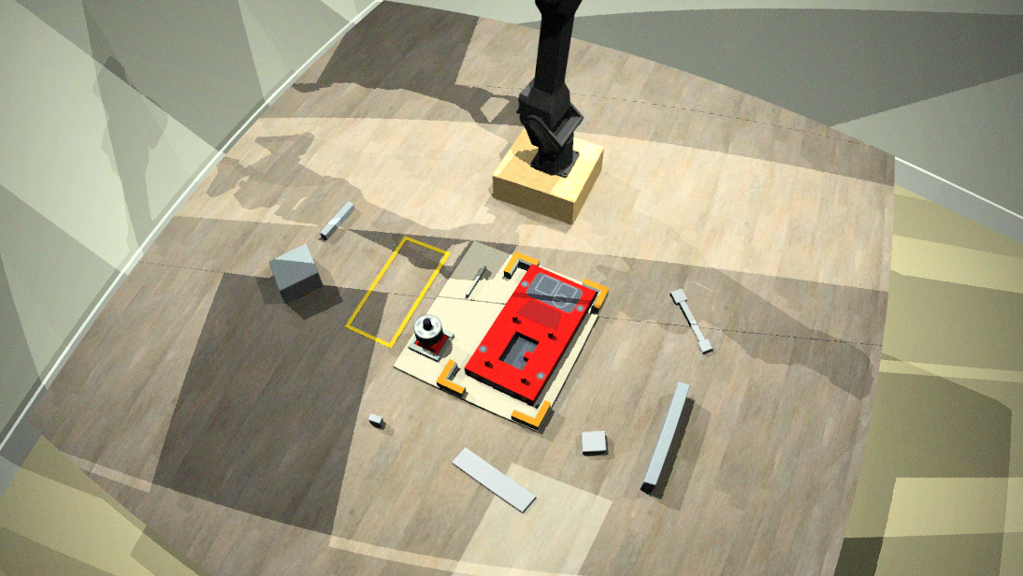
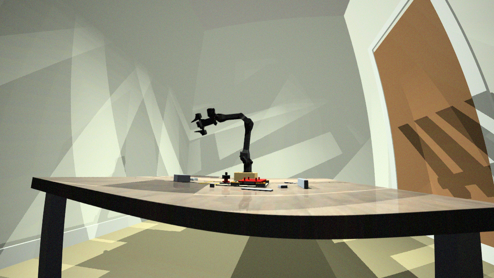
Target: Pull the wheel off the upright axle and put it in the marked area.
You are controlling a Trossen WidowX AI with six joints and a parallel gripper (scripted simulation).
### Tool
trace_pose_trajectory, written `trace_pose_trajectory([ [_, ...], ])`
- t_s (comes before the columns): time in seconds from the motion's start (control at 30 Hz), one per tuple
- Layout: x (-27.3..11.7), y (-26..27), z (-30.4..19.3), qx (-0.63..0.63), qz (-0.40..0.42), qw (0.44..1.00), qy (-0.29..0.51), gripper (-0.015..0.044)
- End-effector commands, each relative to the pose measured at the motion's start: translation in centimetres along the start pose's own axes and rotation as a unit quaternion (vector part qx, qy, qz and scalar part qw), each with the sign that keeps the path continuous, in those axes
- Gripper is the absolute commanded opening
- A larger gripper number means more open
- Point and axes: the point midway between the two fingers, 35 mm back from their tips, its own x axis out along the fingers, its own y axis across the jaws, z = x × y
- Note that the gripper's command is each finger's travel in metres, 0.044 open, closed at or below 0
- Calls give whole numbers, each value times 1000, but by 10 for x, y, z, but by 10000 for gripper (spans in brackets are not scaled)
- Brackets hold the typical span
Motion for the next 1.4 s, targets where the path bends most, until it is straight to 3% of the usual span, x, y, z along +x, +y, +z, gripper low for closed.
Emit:
trace_pose_trajectory([
  [0.0,0,0,1,1,0,1000,-1,374],
  [0.1,2,1,14,12,5,1000,-16,300],
  [0.77,-19,21,215,144,140,955,-219,300],
  [1.37,-109,70,375,208,342,865,-303,300],
])
